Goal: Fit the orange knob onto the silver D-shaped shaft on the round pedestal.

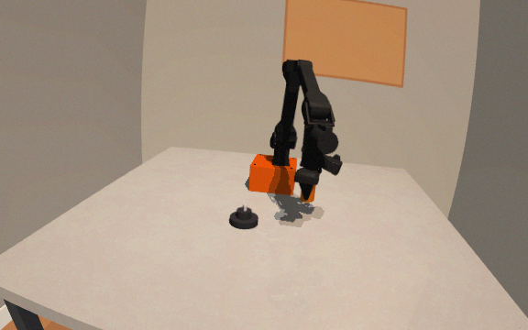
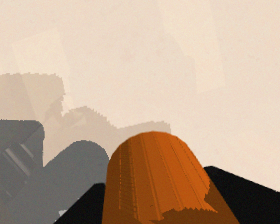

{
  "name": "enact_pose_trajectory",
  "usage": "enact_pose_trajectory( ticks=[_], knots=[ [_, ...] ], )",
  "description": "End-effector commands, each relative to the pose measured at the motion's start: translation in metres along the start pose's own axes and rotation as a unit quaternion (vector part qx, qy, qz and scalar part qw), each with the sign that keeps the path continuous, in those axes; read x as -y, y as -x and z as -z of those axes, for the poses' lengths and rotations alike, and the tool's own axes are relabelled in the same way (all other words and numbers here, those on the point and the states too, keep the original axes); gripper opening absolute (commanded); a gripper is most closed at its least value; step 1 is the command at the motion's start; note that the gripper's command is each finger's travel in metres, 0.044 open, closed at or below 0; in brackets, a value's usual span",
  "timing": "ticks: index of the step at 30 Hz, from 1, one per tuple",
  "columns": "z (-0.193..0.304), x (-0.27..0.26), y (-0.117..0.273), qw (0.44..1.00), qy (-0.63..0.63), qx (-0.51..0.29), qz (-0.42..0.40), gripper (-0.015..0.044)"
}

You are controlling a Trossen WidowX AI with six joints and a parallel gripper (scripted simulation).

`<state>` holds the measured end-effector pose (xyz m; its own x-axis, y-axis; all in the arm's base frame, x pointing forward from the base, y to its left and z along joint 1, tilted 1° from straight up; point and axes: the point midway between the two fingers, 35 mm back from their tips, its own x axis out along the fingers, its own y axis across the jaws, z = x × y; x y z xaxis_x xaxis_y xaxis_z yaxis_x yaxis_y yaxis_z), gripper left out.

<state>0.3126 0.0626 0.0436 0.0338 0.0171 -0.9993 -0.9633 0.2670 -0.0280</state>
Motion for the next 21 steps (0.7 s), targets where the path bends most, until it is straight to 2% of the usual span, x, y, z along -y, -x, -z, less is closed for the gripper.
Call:
enact_pose_trajectory(
  ticks=[1,14,21],
  knots=[
    [-0.001,0.003,0.014,1.0,0.002,0.003,0.005,0.0],
    [0.0,0.0,0.054,1.0,0.002,0.003,0.005,0.0],
    [0.009,0.005,0.053,1.0,0.002,0.003,0.005,0.0]
  ],
)
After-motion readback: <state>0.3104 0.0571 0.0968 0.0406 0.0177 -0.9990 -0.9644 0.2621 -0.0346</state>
